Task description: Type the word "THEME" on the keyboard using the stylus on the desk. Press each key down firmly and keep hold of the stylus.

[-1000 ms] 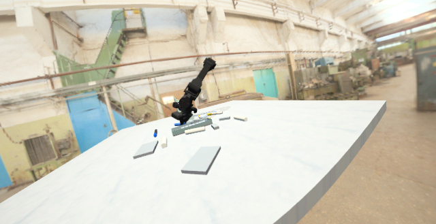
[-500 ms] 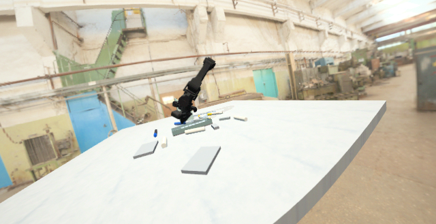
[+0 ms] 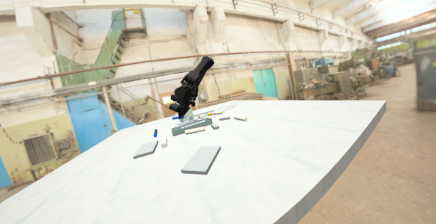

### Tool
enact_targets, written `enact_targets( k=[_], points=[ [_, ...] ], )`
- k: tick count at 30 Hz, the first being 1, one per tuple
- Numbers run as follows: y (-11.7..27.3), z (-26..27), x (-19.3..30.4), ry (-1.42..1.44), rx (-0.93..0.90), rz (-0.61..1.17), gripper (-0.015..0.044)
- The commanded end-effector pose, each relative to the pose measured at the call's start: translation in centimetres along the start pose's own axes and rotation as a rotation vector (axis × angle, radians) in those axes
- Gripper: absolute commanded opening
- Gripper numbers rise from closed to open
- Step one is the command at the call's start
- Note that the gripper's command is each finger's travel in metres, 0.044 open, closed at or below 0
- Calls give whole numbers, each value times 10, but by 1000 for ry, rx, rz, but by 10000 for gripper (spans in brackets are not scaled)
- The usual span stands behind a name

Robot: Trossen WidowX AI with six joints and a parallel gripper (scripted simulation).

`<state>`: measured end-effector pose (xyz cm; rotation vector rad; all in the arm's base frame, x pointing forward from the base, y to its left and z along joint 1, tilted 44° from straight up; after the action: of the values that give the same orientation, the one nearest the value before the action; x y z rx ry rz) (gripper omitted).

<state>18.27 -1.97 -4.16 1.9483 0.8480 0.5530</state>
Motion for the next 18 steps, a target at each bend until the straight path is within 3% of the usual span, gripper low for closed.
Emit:
enact_targets(
  k=[1,18],
  points=[
    [-1,0,0,77,-25,34,0],
    [-7,2,-7,638,-284,172,0]
  ],
)
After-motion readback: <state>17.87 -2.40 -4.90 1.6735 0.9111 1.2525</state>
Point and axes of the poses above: the point midway between the two fingers, 35 mm back from their tips, its own y axis back along the fingers, its own z axis across the jaws, x = y × z, the point moved 2 cm from there along y, back along the fingers, and after that the axes turned 4 degrees about -y, right-handed, at the moved point
